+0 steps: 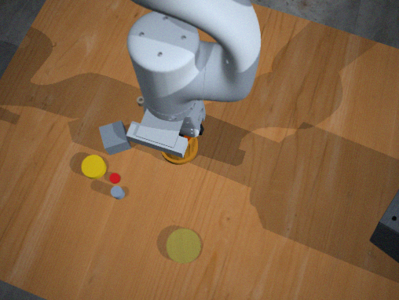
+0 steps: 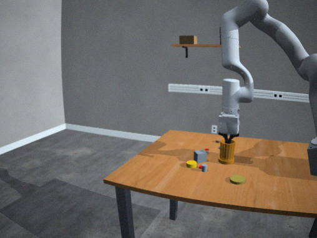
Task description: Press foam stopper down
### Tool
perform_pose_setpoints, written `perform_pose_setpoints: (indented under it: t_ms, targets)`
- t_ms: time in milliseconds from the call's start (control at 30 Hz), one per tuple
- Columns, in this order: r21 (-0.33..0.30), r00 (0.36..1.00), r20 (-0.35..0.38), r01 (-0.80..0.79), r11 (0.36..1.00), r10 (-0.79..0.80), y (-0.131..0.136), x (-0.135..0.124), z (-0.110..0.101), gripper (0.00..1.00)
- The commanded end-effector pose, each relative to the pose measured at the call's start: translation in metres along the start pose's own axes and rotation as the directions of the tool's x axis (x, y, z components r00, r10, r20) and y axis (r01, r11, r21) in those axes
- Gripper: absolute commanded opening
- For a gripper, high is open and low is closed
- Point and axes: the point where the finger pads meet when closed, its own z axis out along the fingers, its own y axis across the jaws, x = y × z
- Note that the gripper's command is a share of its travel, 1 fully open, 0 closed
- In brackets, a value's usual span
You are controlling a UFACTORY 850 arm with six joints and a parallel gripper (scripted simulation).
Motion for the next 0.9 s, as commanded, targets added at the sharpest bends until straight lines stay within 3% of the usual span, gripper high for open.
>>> perform_pose_setpoints:
  t_ms: [0, 867]
  targets:
    - [-0.001, 1.000, 0.000, 0.000, 1.000, 0.000, 0.0006, 0.0001, -0.0004, 0.00]
    - [-0.001, 1.000, 0.000, 0.000, 1.000, 0.000, 0.0005, 0.0001, -0.0040, 0.00]
